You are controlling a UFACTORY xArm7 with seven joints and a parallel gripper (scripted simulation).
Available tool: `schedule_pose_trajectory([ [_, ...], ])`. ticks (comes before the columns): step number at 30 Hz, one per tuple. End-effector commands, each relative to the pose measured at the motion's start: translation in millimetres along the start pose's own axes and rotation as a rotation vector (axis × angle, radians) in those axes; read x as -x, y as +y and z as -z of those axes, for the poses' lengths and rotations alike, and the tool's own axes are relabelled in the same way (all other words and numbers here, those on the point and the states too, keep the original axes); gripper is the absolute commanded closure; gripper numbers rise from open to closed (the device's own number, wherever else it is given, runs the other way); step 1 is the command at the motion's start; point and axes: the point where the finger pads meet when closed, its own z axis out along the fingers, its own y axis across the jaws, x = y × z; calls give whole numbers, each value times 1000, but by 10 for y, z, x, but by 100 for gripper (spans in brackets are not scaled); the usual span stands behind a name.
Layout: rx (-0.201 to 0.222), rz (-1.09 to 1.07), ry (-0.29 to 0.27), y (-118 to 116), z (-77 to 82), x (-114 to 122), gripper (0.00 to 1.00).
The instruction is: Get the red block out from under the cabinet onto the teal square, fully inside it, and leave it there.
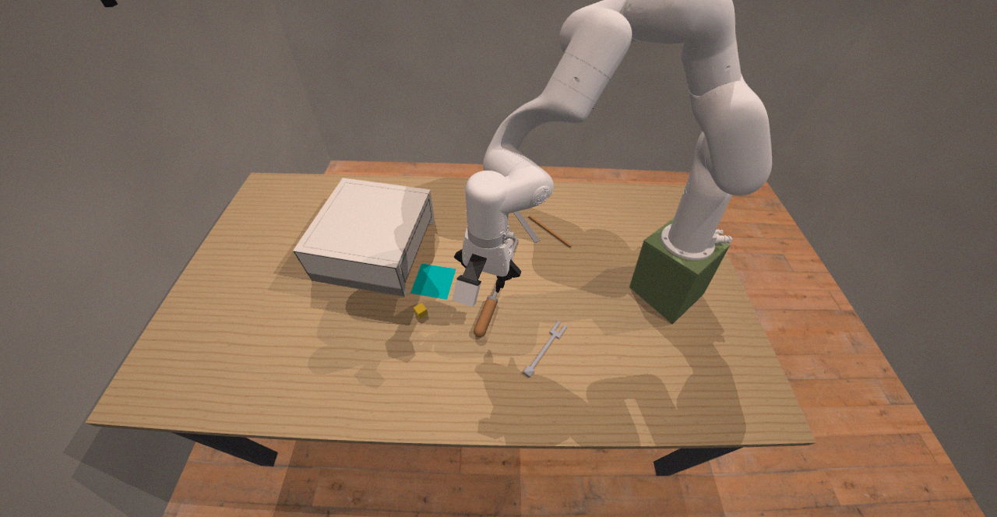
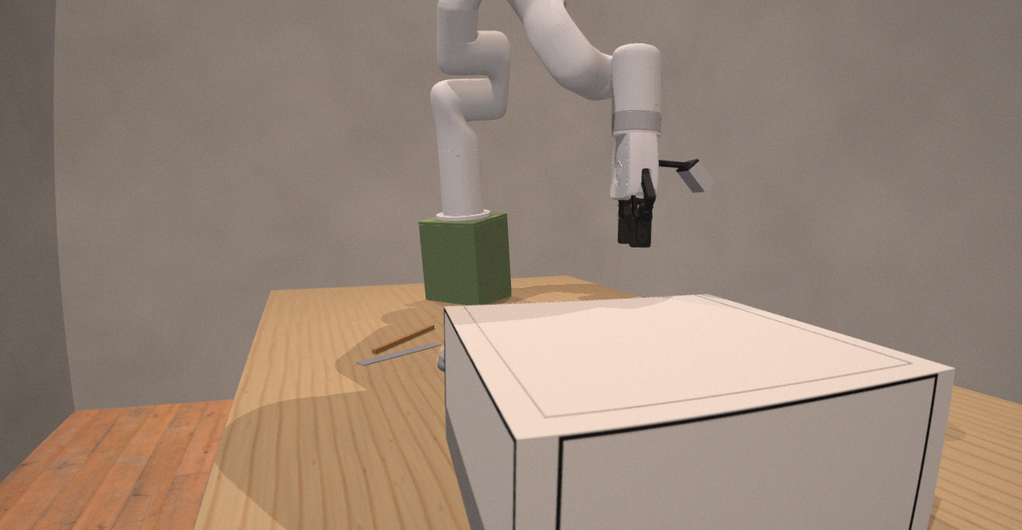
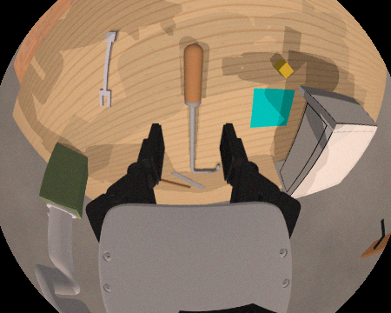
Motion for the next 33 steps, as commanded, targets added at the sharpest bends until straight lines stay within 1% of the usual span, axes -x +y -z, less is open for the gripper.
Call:
schedule_pose_trajectory([
  [1,4,0,2,13,17,-11,42],
  [10,4,0,2,13,13,-11,42],
  [18,3,1,2,13,-29,-11,42],
  [24,3,1,2,14,-142,-10,42],
  [32,3,1,2,16,-394,-10,42],
  [33,3,1,2,16,-394,-10,42],
])
